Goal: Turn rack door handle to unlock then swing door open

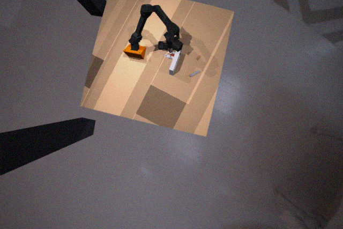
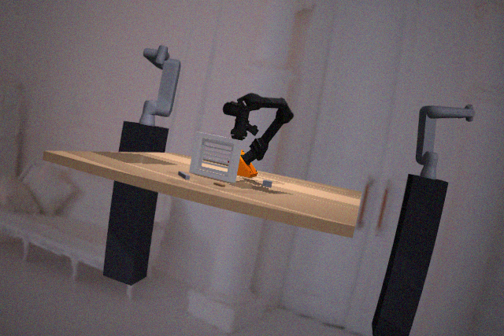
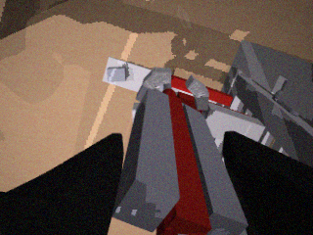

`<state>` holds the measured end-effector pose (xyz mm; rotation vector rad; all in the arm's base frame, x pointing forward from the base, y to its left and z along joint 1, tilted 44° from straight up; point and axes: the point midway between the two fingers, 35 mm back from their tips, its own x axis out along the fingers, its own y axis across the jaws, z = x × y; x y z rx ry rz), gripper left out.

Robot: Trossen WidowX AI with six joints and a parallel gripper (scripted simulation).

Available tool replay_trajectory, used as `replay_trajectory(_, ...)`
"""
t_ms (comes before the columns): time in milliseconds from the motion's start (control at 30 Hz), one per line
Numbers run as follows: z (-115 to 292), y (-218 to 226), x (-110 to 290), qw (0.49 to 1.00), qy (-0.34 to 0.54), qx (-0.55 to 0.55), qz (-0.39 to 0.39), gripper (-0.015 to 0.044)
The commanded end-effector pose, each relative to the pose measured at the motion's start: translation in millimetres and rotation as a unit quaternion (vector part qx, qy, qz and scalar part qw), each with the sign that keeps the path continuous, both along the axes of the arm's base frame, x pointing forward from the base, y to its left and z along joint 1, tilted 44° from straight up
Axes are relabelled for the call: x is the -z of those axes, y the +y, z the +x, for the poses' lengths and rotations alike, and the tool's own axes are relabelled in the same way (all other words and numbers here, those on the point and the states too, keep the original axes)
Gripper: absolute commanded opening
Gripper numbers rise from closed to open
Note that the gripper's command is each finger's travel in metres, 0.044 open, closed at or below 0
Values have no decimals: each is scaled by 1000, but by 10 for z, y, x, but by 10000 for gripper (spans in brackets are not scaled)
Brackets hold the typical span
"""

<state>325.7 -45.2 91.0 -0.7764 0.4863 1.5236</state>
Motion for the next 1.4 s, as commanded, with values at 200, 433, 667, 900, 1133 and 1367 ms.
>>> replay_trajectory(200,1,7,-1,991,93,95,4,280)
replay_trajectory(433,1,7,-1,953,210,217,8,280)
replay_trajectory(667,1,7,-1,887,321,332,11,280)
replay_trajectory(900,1,7,-1,794,423,437,15,280)
replay_trajectory(1133,1,7,-1,677,512,529,18,280)
replay_trajectory(1367,1,7,-1,540,585,605,20,280)
